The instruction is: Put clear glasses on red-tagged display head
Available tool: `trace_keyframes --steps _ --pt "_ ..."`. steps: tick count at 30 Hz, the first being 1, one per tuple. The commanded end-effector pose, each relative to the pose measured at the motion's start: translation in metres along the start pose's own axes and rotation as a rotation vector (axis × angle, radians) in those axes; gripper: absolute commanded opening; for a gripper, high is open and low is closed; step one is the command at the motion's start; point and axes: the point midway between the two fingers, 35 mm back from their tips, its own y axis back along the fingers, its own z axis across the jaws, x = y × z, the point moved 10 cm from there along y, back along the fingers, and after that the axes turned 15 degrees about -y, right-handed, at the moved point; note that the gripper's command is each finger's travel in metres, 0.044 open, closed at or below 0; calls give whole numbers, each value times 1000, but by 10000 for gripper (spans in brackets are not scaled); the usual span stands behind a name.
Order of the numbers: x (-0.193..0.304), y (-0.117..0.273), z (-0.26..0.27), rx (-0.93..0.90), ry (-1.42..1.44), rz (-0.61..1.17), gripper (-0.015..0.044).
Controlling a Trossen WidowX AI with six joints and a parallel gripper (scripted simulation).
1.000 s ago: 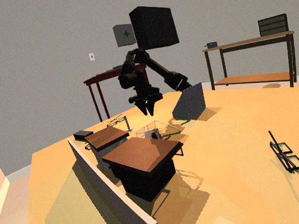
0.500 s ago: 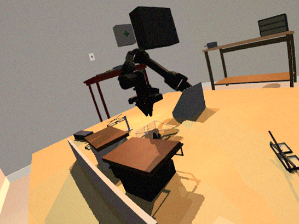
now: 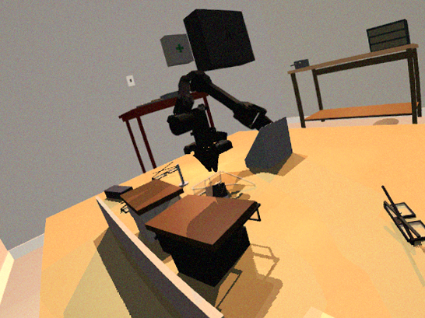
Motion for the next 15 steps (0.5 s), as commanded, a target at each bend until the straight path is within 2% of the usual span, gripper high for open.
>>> trace_keyframes --steps 1,15 --pt "-1 -8 0 -8 8 -7 120" --pt "-2 -30 4 -12 7 -7 120"
